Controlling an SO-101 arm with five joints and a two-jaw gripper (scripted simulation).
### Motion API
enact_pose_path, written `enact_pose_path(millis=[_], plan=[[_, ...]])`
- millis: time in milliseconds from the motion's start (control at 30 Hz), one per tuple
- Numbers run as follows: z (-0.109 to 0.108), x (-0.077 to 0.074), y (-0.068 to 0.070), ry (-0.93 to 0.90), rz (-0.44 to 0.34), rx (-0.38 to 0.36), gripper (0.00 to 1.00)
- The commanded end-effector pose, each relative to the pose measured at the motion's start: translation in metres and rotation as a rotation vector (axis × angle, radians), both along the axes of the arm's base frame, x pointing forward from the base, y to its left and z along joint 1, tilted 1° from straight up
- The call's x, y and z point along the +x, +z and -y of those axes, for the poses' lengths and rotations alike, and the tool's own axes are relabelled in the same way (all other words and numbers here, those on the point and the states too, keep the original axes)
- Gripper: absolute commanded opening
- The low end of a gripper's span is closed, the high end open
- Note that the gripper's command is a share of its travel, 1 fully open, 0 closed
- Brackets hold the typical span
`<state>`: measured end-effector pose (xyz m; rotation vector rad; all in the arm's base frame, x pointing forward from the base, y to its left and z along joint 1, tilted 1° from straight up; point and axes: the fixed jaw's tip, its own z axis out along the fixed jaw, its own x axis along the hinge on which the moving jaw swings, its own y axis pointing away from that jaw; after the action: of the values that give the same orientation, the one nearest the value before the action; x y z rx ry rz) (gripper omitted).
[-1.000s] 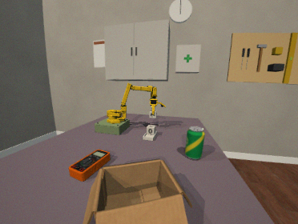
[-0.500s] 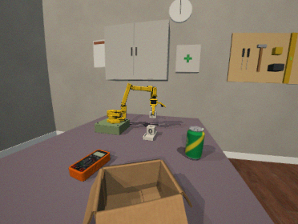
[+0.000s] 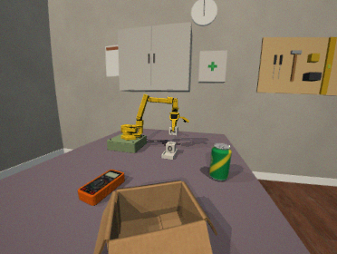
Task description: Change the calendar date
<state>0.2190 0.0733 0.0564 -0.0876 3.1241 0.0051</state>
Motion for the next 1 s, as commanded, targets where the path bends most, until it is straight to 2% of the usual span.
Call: enact_pose_path(millis=[0,267,500,567,800,967], plan=[[0.011,0.008,0.007,-0.057,0.028,0.009,0.0],[0.084,0.019,0.007,-0.368,0.028,0.004,0.0],[0.148,0.01,0.006,-0.638,0.027,0.0,0.0],[0.148,0.01,0.006,-0.638,0.027,0.0,0.0],[0.187,-0.004,0.006,-0.805,0.026,-0.002,0.0],[0.195,-0.008,0.006,-0.845,0.026,-0.002,0.0]])
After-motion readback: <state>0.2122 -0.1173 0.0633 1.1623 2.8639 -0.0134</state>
